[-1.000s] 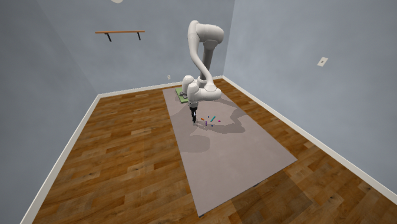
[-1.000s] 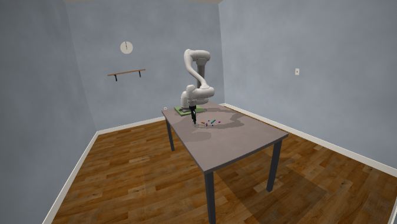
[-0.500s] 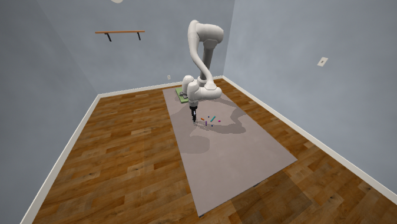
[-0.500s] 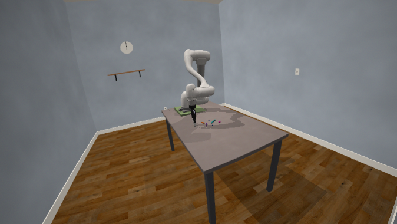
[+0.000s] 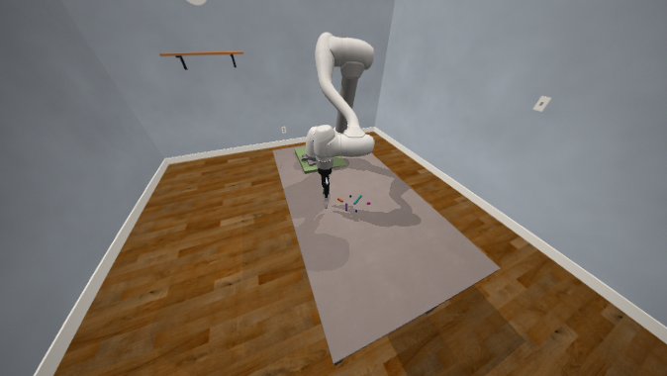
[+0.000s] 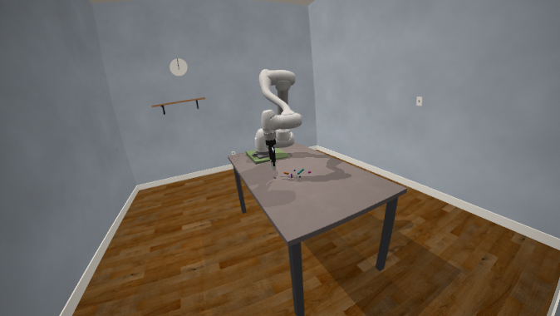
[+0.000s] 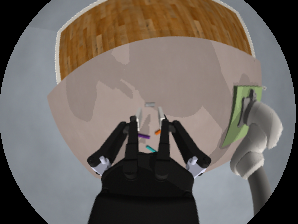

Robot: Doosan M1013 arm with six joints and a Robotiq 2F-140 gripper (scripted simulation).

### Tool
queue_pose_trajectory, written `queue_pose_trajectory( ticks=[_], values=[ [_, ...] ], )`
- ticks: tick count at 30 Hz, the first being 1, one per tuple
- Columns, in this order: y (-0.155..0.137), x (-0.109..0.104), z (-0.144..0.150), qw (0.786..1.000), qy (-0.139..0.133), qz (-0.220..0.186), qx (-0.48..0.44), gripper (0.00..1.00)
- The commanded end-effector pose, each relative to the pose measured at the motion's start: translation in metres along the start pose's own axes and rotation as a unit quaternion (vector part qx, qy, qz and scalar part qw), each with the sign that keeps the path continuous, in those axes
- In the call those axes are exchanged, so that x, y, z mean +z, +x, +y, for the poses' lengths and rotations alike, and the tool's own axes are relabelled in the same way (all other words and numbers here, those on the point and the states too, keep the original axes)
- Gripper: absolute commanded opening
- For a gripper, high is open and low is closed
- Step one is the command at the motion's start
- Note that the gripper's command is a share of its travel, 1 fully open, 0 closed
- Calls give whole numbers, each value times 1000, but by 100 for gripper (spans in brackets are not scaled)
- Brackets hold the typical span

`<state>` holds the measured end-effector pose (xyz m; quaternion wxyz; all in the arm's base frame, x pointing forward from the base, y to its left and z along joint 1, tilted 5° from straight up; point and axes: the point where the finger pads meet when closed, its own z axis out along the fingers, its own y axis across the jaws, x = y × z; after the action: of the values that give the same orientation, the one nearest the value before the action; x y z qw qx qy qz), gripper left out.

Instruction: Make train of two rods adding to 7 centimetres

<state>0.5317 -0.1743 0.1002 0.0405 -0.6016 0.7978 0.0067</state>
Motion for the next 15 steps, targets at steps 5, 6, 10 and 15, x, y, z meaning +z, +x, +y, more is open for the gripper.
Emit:
queue_pose_trajectory(
  ticks=[5, 6, 10, 15],
  values=[
    [0, -19, 0, 1000, 0, 0, 0, 28],
    [0, -19, 0, 1000, 0, 0, 0, 28],
    [0, -19, 0, 1000, 0, 0, 0, 100],
    [0, -19, 0, 1000, 0, 0, 0, 100]
  ],
)
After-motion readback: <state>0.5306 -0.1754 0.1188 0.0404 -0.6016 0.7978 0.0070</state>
